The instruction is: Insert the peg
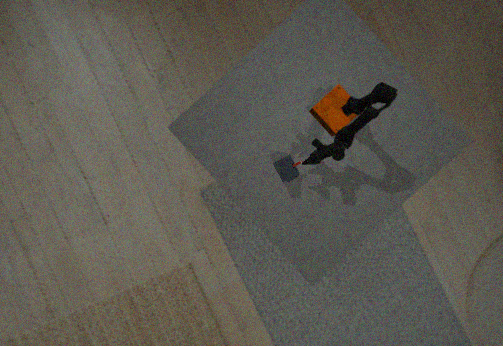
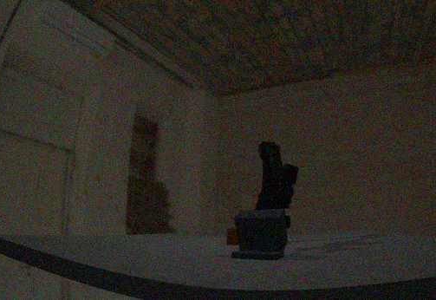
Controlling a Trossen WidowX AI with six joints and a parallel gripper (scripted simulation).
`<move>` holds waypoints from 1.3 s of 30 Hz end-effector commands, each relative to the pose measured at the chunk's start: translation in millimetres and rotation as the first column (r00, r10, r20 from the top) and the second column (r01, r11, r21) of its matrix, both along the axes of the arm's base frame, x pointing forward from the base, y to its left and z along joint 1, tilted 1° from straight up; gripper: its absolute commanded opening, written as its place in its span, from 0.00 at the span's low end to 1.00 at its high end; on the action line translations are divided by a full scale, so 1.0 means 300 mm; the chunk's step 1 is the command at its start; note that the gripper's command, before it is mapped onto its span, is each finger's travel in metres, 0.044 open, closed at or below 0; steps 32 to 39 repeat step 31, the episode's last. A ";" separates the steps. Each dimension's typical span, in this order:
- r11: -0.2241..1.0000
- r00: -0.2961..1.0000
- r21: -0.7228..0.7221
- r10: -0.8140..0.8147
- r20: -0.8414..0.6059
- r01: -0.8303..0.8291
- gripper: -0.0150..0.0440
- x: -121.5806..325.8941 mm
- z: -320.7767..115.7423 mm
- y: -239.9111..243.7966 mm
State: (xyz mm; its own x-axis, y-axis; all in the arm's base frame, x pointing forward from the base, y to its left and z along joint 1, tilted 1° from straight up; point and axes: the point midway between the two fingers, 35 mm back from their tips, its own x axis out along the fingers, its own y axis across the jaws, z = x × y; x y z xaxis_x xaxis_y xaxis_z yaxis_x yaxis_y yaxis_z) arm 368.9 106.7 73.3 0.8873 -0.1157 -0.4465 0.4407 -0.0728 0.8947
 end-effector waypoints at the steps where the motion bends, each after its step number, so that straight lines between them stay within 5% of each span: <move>1: 1.000 1.000 0.002 -0.005 0.000 0.005 1.00 -0.014 0.006 0.000; 39: 1.000 1.000 0.002 -0.001 0.001 0.001 1.00 -0.107 0.057 0.022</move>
